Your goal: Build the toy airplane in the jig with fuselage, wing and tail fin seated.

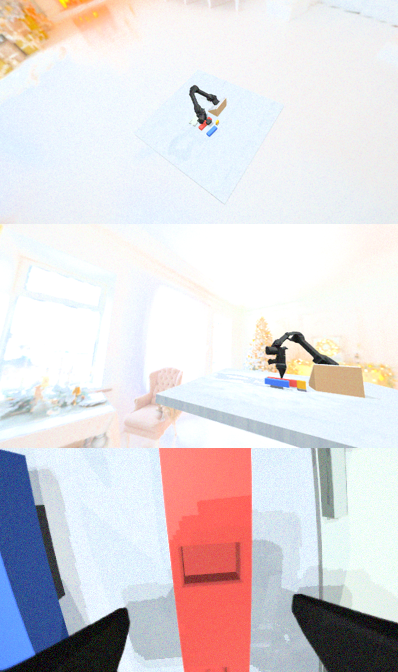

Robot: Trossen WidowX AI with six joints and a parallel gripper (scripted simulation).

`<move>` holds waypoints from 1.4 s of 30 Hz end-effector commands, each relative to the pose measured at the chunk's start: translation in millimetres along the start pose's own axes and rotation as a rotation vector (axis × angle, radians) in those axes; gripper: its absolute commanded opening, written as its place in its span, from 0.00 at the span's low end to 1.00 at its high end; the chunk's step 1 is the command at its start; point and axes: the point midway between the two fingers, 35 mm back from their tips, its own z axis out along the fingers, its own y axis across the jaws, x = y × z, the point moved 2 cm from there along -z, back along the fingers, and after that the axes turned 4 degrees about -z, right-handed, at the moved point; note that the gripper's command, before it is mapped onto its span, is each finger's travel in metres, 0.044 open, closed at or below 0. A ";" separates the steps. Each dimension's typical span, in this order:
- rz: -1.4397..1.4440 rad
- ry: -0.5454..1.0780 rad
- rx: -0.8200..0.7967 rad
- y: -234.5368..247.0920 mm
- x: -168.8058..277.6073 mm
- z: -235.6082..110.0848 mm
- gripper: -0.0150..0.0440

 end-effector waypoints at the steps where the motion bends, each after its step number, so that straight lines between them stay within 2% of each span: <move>1: -0.007 0.006 0.008 -1.1 2.4 8.0 1.00; 24: -0.007 0.006 0.011 -2.3 3.6 43.2 1.00; 33: -0.007 0.006 0.011 -2.3 3.6 43.2 0.60; 40: -0.007 0.006 0.011 -2.3 3.6 43.2 0.52; 42: -0.007 0.006 0.011 -2.3 3.5 42.8 0.43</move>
